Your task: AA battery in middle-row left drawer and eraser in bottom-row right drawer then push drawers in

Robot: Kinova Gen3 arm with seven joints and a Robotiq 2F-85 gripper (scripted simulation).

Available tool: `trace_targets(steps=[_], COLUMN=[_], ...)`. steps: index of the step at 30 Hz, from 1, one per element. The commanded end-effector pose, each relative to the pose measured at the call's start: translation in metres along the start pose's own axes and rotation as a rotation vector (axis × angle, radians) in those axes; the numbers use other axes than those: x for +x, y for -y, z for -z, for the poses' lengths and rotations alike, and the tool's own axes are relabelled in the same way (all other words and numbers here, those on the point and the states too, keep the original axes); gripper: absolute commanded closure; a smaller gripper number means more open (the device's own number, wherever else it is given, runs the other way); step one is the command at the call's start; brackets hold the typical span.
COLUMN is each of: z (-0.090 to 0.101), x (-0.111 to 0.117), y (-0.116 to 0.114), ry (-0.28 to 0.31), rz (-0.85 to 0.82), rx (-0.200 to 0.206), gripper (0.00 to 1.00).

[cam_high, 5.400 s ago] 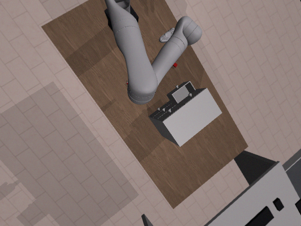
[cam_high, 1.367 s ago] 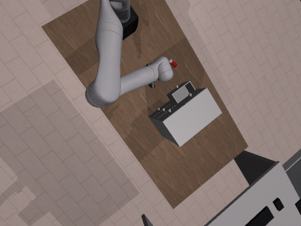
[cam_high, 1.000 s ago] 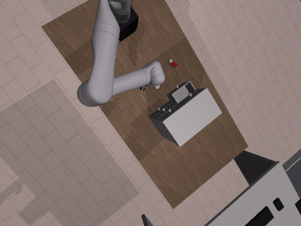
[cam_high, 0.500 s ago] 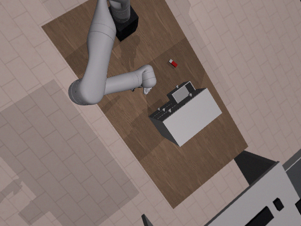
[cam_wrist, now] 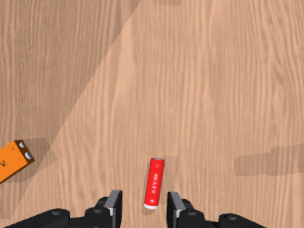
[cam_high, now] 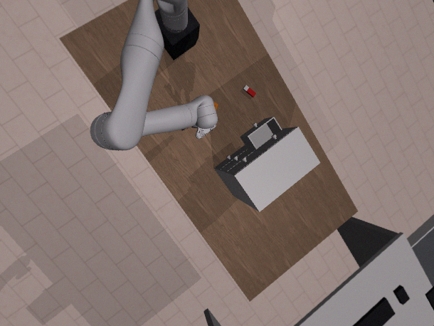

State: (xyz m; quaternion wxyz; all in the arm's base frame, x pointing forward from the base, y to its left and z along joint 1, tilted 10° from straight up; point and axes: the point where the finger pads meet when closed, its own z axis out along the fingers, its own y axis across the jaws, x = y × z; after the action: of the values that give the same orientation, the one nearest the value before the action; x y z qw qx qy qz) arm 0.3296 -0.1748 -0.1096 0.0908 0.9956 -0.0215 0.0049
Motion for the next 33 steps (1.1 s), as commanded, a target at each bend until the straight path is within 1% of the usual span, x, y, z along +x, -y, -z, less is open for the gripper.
trace_targets(steps=[1,7,22,23,33], z=[-0.0027,-0.0060,-0.0077,-0.0077,-0.0077], x=[-0.0025,-0.0042,-0.0052,-0.0052,-0.0052], y=[-0.0030,-0.0066,-0.0085,-0.0085,-0.0085], ry=[0.002,0.002,0.002,0.002,0.002], rz=[-0.030,-0.082,-0.109,-0.109,-0.109], rx=[0.001,0.000,0.000,0.000,0.000], gripper=[0.67,0.67,0.67,0.71,0.71])
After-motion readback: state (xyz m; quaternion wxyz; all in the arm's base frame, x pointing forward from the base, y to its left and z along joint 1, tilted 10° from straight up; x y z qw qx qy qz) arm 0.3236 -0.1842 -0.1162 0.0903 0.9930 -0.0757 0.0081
